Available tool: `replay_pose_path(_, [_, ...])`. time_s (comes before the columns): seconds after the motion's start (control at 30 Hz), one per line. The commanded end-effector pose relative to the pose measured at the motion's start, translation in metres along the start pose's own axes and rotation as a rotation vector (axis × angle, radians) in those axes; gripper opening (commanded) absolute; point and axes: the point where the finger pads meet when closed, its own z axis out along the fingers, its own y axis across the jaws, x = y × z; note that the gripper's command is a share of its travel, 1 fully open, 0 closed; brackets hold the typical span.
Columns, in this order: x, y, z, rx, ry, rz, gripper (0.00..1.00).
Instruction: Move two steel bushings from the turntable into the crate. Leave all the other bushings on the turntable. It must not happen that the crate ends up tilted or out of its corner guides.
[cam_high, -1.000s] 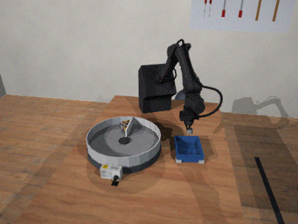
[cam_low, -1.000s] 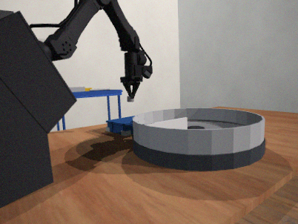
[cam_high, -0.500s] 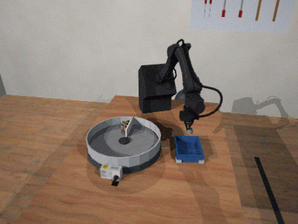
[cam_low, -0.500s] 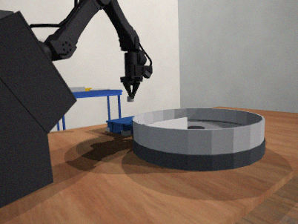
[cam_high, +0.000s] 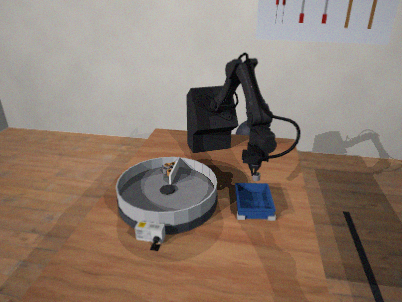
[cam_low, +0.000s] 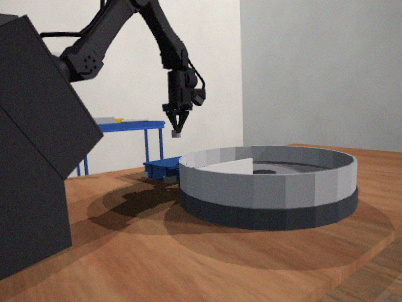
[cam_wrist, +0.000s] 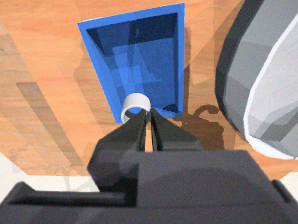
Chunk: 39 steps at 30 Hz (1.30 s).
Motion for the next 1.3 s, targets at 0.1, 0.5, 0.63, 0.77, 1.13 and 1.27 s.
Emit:
replay_pose_path(0.1, [0.002, 0.000, 0.030, 0.006, -0.003, 0.002, 0.00])
replay_pose_path(0.5, [0.000, 0.002, 0.075, 0.000, -0.010, 0.000, 0.00])
replay_pose_path(0.63, [-0.012, 0.009, 0.060, -0.022, -0.055, 0.000, 0.00])
replay_pose_path(0.77, [-0.013, 0.009, 0.060, -0.022, -0.055, 0.000, 0.00])
replay_pose_path(1.13, [-0.013, 0.009, 0.060, -0.022, -0.056, 0.000, 0.00])
replay_pose_path(1.27, [-0.013, 0.009, 0.060, -0.022, -0.056, 0.000, 0.00])
